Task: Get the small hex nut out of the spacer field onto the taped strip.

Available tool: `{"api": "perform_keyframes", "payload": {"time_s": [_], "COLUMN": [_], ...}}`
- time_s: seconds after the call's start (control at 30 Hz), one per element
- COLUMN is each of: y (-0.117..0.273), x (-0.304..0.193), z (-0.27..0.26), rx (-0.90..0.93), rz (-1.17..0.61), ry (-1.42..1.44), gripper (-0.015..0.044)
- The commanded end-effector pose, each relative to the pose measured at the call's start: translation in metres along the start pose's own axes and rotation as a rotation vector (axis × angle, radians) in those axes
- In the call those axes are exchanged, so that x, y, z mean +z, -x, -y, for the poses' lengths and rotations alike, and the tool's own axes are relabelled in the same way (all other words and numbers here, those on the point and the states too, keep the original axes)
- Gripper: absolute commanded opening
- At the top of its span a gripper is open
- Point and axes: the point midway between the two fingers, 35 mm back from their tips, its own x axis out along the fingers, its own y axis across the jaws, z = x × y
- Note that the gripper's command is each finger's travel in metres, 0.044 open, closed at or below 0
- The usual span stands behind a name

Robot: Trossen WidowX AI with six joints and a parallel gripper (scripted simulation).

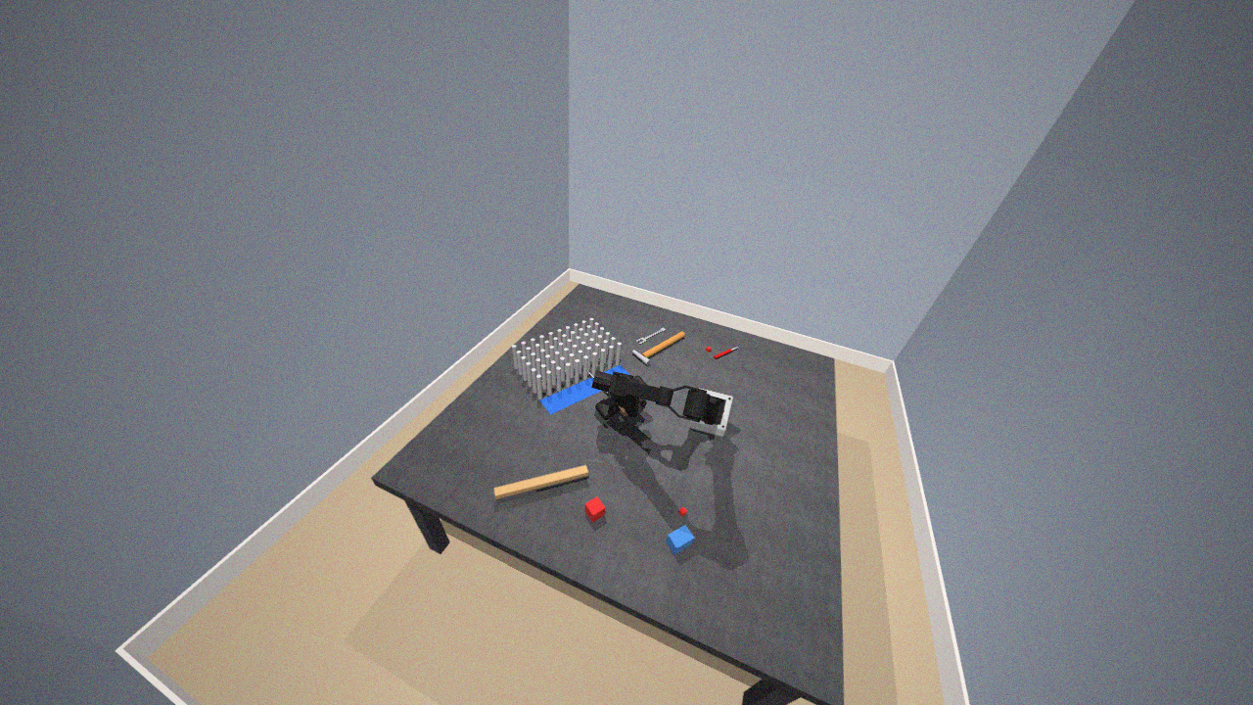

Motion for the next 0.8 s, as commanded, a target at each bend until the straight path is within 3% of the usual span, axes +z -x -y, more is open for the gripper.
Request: {"api": "perform_keyframes", "payload": {"time_s": [0.0,0.77], "y": [0.002,0.007], "x": [0.003,0.017], "z": [-0.001,-0.001], "rx": [0.004,0.004], "rz": [-0.002,-0.001], "ry": [-0.005,-0.005], "gripper": [0.0000,0.0000]}}
